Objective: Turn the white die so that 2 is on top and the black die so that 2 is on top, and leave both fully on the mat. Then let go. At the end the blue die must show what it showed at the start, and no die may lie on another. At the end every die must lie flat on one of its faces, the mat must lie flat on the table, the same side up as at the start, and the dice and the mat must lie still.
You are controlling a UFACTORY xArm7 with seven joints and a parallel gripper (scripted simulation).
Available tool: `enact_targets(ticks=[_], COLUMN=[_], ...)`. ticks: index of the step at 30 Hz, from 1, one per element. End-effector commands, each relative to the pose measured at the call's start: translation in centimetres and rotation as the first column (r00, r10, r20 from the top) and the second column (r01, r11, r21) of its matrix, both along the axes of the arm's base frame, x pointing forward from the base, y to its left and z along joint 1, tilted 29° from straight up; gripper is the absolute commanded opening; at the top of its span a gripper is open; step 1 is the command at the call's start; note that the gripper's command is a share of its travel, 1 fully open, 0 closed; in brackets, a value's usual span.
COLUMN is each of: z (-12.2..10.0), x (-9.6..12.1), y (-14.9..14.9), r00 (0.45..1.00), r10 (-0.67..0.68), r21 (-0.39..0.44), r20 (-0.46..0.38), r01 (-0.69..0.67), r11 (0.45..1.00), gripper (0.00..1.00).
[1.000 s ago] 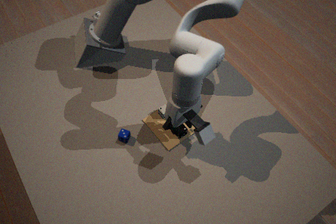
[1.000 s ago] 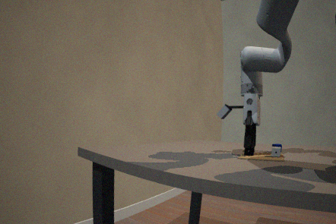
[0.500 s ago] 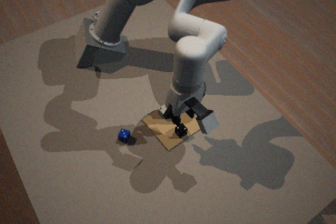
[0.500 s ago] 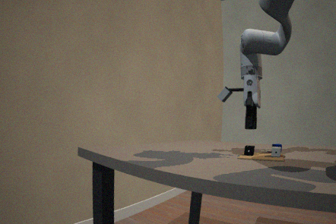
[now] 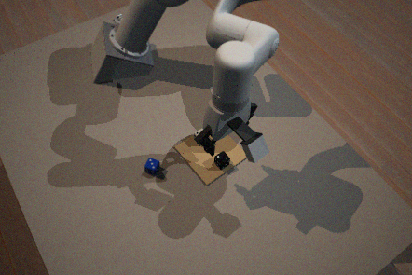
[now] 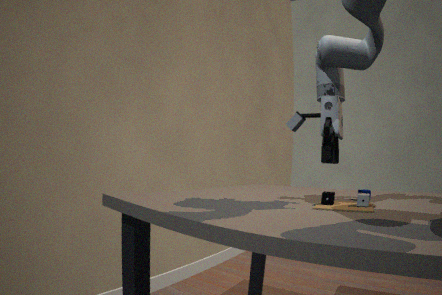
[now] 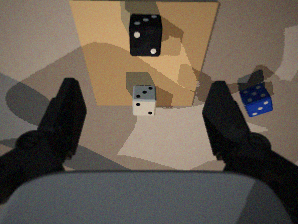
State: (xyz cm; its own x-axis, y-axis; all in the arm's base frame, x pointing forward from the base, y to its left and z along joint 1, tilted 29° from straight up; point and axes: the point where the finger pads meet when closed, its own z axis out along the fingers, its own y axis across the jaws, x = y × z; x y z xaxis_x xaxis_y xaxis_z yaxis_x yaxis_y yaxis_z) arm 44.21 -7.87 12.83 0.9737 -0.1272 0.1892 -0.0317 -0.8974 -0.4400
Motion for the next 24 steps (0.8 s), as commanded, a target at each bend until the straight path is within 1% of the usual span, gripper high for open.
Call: enact_targets(ticks=[1, 16, 20, 24], z=[0.1, 0.5, 1.5, 3.1], x=[0.1, 0.0, -0.3, -0.7], y=[-0.2, -0.3, -0.8, -1.6], r00=[1.0, 1.0, 1.0, 1.0], r10=[-0.003, -0.003, -0.003, -0.003], r21=[-0.001, -0.001, -0.001, -0.001], r20=[0.003, 0.003, 0.003, 0.003], r01=[0.003, 0.003, 0.003, 0.003], r11=[1.0, 1.0, 1.0, 1.0], gripper=[1.0, 1.0, 1.0, 1.0])
